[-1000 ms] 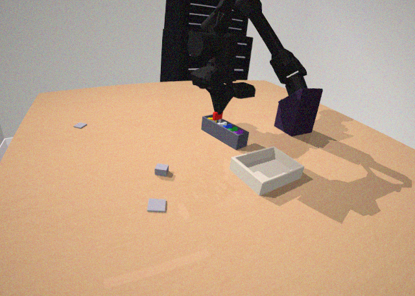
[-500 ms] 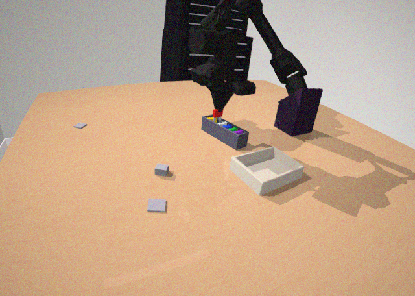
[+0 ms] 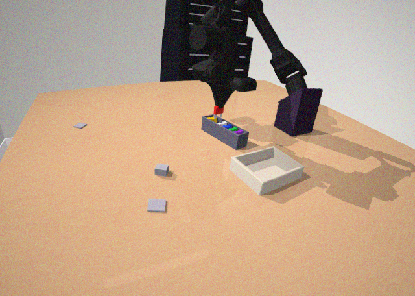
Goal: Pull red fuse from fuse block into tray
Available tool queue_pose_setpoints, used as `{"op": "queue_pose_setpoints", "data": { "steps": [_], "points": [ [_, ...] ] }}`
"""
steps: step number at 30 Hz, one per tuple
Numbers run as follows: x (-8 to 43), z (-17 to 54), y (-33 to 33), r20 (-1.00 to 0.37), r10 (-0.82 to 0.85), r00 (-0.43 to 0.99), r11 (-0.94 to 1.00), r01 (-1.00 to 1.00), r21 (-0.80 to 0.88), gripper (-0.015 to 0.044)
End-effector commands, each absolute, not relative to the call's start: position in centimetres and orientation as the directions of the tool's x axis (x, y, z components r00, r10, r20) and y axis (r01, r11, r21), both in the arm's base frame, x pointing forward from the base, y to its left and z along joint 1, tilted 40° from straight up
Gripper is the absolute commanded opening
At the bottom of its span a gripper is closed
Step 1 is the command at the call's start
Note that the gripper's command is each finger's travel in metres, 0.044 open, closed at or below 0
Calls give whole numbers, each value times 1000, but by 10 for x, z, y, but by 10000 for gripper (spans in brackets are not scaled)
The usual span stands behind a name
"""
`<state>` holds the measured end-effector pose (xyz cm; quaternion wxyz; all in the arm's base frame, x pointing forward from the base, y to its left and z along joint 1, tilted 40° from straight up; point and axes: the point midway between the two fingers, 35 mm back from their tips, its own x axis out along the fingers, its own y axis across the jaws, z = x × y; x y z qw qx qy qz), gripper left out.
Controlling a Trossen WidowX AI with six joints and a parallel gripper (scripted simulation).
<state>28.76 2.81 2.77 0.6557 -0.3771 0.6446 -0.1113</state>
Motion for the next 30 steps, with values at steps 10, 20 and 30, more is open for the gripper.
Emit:
{"op": "queue_pose_setpoints", "data": {
  "steps": [10,20,30],
  "points": [
    [286,42,42,-765,-626,150,695,-337,-635,0],
    [291,19,78,-774,-614,151,703,-341,-624,0],
    [287,-15,125,-781,-606,151,709,-344,-616,0]
  ]
}}
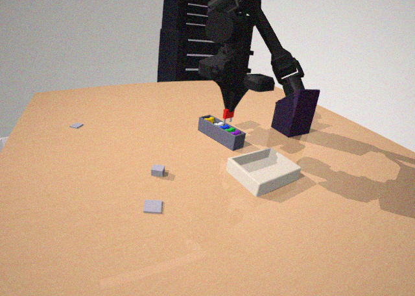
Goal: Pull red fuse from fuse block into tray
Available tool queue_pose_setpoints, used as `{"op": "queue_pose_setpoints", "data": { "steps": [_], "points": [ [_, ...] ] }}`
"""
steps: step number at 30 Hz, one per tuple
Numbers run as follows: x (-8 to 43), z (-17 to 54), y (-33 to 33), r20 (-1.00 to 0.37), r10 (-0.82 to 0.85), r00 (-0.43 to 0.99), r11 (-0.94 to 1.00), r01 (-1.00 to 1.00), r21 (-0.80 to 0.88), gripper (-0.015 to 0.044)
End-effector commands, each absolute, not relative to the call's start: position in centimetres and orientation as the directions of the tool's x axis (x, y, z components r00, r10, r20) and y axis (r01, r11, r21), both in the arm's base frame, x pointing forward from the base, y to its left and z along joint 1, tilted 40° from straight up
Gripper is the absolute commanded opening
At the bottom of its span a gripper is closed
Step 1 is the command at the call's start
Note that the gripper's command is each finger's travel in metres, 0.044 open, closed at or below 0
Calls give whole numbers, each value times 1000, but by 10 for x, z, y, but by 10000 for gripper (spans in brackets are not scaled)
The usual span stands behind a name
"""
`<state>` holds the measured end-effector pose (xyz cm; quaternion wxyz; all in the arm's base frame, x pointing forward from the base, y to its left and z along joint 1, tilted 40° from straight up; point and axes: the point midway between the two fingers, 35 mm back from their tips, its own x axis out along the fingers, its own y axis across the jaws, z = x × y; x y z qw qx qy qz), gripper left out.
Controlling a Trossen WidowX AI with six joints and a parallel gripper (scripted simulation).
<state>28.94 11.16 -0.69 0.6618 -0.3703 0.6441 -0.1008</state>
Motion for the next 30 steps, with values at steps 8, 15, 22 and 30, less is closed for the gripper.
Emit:
{"op": "queue_pose_setpoints", "data": {
  "steps": [8,15,22,30],
  "points": [
    [277,-46,161,-782,-606,149,709,-343,-615,0],
    [262,-75,189,-778,-610,149,707,-341,-620,0],
    [250,-94,205,-774,-615,150,704,-338,-625,0],
    [252,-102,198,-774,-615,150,704,-337,-625,0]
  ]
}}
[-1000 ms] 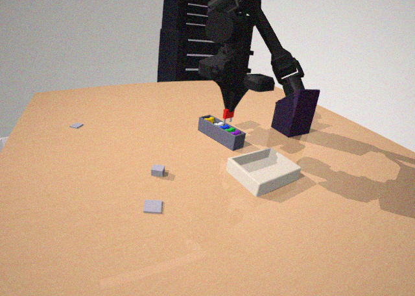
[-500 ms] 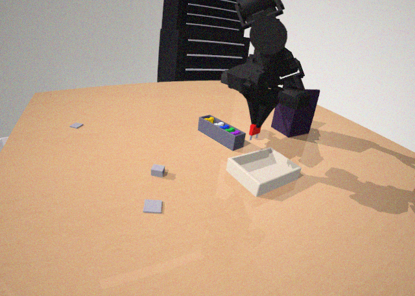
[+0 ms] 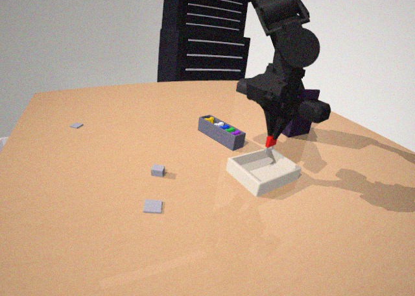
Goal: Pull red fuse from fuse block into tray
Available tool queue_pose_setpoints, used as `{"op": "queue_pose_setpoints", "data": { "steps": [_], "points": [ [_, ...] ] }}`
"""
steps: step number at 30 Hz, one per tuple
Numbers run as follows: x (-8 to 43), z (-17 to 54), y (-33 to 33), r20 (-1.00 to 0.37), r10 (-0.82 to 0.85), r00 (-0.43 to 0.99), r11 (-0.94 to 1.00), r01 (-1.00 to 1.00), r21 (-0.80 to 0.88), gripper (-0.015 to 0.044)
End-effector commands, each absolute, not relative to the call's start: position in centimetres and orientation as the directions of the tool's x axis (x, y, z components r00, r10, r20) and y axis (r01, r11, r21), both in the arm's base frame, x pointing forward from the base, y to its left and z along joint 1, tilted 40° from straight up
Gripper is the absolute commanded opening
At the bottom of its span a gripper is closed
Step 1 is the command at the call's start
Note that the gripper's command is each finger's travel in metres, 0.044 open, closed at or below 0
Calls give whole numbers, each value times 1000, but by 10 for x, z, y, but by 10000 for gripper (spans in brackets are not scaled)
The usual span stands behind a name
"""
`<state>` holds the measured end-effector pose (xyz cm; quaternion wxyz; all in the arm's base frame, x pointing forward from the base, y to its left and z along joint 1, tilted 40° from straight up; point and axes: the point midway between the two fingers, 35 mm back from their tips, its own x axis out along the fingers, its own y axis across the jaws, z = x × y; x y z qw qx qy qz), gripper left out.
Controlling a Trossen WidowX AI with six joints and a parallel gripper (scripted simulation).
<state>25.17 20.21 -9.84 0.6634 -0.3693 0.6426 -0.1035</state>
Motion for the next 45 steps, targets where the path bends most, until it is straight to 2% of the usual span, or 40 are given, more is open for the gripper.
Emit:
{"op": "queue_pose_setpoints", "data": {
  "steps": [1,20,33,37,45],
  "points": [
    [252,-104,197,-774,-615,150,704,-337,-625,0],
    [256,-125,180,-773,-616,151,703,-337,-626,0],
    [256,-121,184,-776,-613,149,707,-333,-623,330],
    [250,-94,205,-774,-615,150,704,-338,-625,330],
    [250,-94,205,-774,-615,150,704,-338,-625,330]
  ]
}}
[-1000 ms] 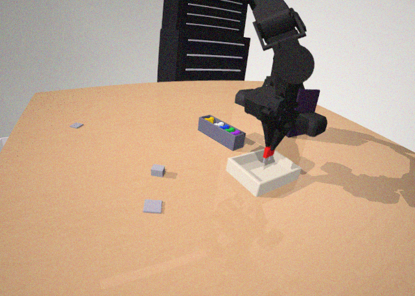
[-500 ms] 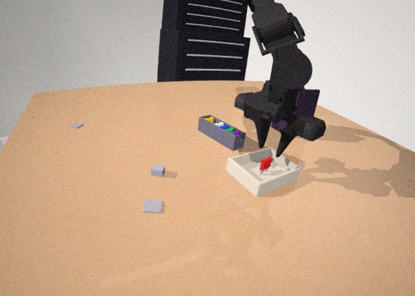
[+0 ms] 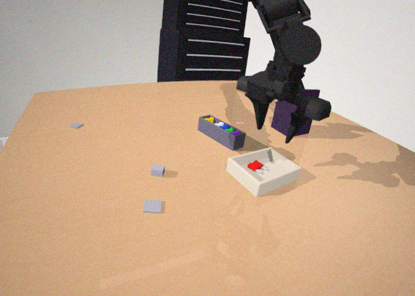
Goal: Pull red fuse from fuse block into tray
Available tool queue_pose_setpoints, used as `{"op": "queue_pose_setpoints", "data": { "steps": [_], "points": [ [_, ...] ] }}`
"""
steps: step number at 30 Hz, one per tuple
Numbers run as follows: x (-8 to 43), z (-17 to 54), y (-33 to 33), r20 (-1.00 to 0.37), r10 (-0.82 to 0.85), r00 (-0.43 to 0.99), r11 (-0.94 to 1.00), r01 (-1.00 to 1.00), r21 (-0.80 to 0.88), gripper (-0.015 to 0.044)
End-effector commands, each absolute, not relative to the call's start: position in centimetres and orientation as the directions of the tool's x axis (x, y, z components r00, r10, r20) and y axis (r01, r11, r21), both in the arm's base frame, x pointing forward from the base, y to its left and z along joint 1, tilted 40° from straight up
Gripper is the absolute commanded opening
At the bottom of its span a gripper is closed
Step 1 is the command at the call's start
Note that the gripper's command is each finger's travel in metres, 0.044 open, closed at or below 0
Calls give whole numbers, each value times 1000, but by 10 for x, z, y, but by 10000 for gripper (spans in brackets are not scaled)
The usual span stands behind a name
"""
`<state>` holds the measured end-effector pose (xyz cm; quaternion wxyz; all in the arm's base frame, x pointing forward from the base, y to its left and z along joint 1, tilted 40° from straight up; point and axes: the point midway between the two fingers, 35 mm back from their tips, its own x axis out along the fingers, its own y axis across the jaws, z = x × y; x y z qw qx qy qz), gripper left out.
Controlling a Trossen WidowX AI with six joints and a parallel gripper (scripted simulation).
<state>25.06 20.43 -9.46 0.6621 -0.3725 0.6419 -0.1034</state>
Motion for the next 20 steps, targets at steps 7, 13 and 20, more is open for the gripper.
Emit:
{"op": "queue_pose_setpoints", "data": {
  "steps": [7,13,20],
  "points": [
    [250,-95,204,-773,-616,153,701,-341,-626,330],
    [250,-95,204,-773,-616,153,701,-341,-626,330],
    [250,-95,204,-773,-616,153,701,-341,-626,330]
  ]
}}
